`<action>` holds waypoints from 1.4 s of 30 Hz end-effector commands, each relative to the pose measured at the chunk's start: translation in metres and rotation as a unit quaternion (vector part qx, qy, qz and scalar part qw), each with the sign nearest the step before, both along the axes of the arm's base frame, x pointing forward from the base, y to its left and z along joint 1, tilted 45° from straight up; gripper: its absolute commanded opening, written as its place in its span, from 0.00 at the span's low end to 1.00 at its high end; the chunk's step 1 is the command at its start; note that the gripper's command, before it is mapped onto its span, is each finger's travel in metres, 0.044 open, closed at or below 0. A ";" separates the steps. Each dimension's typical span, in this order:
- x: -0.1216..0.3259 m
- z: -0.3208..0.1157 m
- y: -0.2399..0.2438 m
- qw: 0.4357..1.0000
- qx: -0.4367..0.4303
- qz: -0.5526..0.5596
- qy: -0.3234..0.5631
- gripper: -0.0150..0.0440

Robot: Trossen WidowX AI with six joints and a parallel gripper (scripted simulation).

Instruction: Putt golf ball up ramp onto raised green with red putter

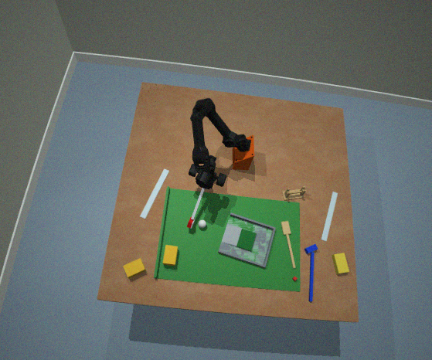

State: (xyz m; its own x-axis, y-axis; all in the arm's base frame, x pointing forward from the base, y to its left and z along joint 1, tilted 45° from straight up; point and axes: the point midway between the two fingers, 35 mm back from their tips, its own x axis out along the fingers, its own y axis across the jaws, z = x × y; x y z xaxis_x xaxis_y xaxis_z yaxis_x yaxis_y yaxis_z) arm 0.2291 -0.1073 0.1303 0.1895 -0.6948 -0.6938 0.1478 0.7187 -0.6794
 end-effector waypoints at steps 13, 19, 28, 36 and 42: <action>0.000 0.004 -0.005 1.000 0.001 0.000 0.000 0.25; -0.003 0.017 -0.021 1.000 0.001 0.002 0.000 0.25; -0.003 0.015 -0.022 1.000 0.002 0.004 0.006 0.25; 0.017 -0.037 0.033 1.000 0.015 0.001 0.007 0.25; 0.015 -0.077 0.077 1.000 0.004 0.003 0.001 0.25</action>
State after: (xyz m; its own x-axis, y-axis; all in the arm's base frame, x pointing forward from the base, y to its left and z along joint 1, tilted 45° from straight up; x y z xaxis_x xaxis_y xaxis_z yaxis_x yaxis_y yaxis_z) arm 0.2473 -0.0447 0.0682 0.1881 -0.6724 -0.7158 0.1360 0.7397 -0.6591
